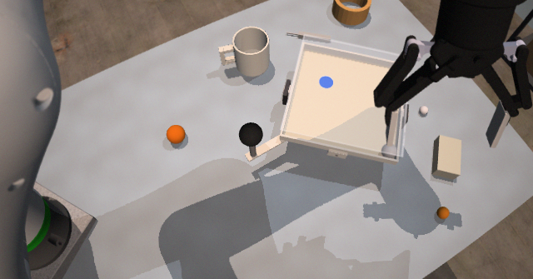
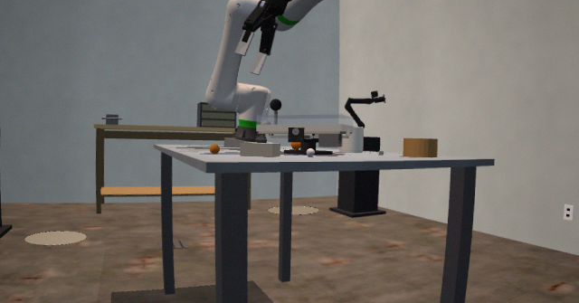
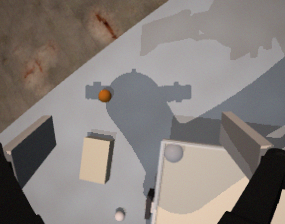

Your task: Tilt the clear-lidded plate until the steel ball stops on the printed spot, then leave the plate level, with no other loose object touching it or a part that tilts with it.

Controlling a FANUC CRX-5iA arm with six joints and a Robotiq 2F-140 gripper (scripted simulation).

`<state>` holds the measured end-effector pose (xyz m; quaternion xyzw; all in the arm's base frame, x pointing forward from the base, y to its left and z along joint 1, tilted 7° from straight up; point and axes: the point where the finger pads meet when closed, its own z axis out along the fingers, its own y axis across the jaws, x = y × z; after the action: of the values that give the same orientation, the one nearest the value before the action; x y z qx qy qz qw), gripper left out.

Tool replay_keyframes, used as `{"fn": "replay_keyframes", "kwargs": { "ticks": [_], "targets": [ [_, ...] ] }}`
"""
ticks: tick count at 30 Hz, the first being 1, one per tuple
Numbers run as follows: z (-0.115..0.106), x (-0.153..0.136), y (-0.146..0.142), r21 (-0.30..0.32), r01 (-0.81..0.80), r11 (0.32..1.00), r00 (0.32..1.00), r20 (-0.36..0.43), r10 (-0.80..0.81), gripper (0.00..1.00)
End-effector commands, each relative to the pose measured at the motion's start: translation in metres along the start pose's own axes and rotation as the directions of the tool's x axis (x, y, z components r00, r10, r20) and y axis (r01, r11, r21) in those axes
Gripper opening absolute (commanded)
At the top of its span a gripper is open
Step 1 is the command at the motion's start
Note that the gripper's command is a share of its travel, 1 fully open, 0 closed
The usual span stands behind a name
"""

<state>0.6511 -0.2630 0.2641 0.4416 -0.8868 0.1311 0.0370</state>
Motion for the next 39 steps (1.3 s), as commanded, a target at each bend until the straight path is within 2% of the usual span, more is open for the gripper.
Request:
{"fn": "replay_keyframes", "kwargs": {
  "ticks": [1, 2, 3, 5, 6, 8, 9, 12, 14, 16, 18, 19, 21, 24, 30, 31, 39],
  "targets": [
    [-0.014, -0.008, 0.053, 0.002, 0.154, 0.988, 0.985, 0.078, -0.154, 1.0],
    [-0.014, -0.008, 0.053, 0.002, 0.154, 0.988, 0.985, 0.078, -0.154, 1.0],
    [-0.019, -0.011, 0.083, -0.003, 0.23, 0.973, 0.967, 0.116, -0.228, 1.0],
    [-0.019, -0.011, 0.083, -0.003, 0.23, 0.973, 0.967, 0.116, -0.228, 1.0],
    [-0.022, -0.013, 0.113, -0.004, 0.302, 0.953, 0.942, 0.153, -0.298, 1.0],
    [-0.022, -0.013, 0.113, -0.004, 0.302, 0.953, 0.942, 0.153, -0.298, 1.0],
    [-0.024, -0.014, 0.143, -0.001, 0.368, 0.93, 0.913, 0.189, -0.362, 1.0],
    [-0.024, -0.014, 0.143, -0.001, 0.368, 0.93, 0.913, 0.189, -0.362, 1.0],
    [-0.024, -0.015, 0.196, 0.016, 0.478, 0.878, 0.849, 0.251, -0.466, 1.0],
    [-0.024, -0.015, 0.197, 0.016, 0.478, 0.878, 0.849, 0.251, -0.466, 1.0],
    [-0.022, -0.015, 0.238, 0.036, 0.553, 0.832, 0.79, 0.295, -0.537, 1.0],
    [-0.022, -0.015, 0.239, 0.036, 0.553, 0.832, 0.79, 0.295, -0.537, 1.0],
    [-0.019, -0.014, 0.266, 0.052, 0.596, 0.801, 0.749, 0.322, -0.579, 1.0],
    [-0.017, -0.014, 0.279, 0.062, 0.617, 0.785, 0.728, 0.335, -0.598, 1.0],
    [-0.017, -0.014, 0.28, 0.062, 0.617, 0.785, 0.728, 0.335, -0.599, 1.0],
    [-0.017, -0.014, 0.28, 0.062, 0.617, 0.785, 0.728, 0.335, -0.599, 0.42],
    [-0.017, -0.014, 0.28, 0.062, 0.617, 0.785, 0.728, 0.335, -0.599, 0.42]
  ]
}}
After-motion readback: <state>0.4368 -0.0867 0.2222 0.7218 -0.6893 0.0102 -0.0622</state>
